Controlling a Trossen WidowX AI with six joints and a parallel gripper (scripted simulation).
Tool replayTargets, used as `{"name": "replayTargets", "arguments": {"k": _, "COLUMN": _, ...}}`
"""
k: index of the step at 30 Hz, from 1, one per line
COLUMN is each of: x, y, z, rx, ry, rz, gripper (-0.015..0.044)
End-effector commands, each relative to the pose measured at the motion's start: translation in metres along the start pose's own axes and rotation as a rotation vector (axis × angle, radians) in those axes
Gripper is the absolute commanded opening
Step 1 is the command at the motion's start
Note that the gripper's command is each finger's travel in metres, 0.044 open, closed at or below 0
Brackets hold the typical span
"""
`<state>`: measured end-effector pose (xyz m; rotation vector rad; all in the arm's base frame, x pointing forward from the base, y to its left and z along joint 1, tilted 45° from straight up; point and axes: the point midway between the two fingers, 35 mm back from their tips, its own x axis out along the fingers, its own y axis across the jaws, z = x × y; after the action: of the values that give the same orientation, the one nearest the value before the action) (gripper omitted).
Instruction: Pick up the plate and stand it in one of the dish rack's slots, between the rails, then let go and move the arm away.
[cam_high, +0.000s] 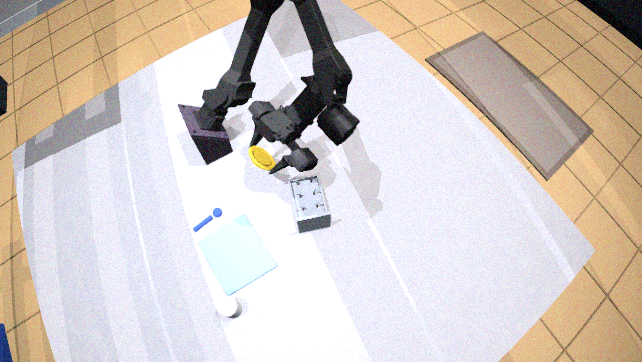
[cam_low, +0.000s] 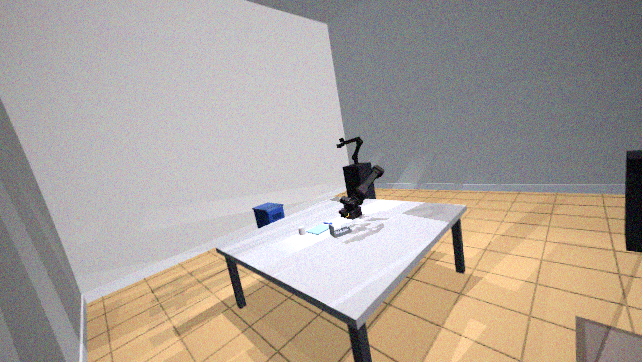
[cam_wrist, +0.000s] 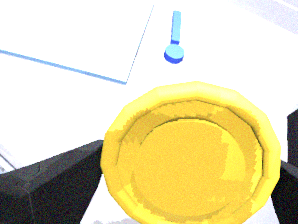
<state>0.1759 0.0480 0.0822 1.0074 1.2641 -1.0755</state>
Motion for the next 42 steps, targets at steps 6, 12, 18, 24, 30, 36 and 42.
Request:
{"name": "replayTargets", "arguments": {"k": 6, "x": 0.008, "y": 0.005, "z": 0.002, "rx": -0.069, "ry": -0.159, "rz": 0.085, "gripper": 0.0000}}
{"name": "replayTargets", "arguments": {"k": 12, "x": 0.011, "y": 0.010, "z": 0.001, "rx": -0.118, "ry": -0.265, "rz": 0.162, "gripper": 0.0000}}
{"name": "replayTargets", "arguments": {"k": 18, "x": 0.011, "y": 0.016, "z": -0.001, "rx": -0.161, "ry": -0.361, "rz": 0.251, "gripper": 0.0000}}
{"name": "replayTargets", "arguments": {"k": 24, "x": 0.009, "y": 0.022, "z": -0.004, "rx": -0.199, "ry": -0.448, "rz": 0.350, "gripper": 0.0000}}
{"name": "replayTargets", "arguments": {"k": 30, "x": 0.005, "y": 0.026, "z": -0.009, "rx": -0.228, "ry": -0.525, "rz": 0.457, "gripper": 0.0000}}
{"name": "replayTargets", "arguments": {"k": 36, "x": 0.000, "y": 0.029, "z": -0.015, "rx": -0.250, "ry": -0.590, "rz": 0.572, "gripper": 0.0000}}
{"name": "replayTargets", "arguments": {"k": 42, "x": -0.007, "y": 0.031, "z": -0.022, "rx": -0.264, "ry": -0.644, "rz": 0.692, "gripper": 0.0000}}
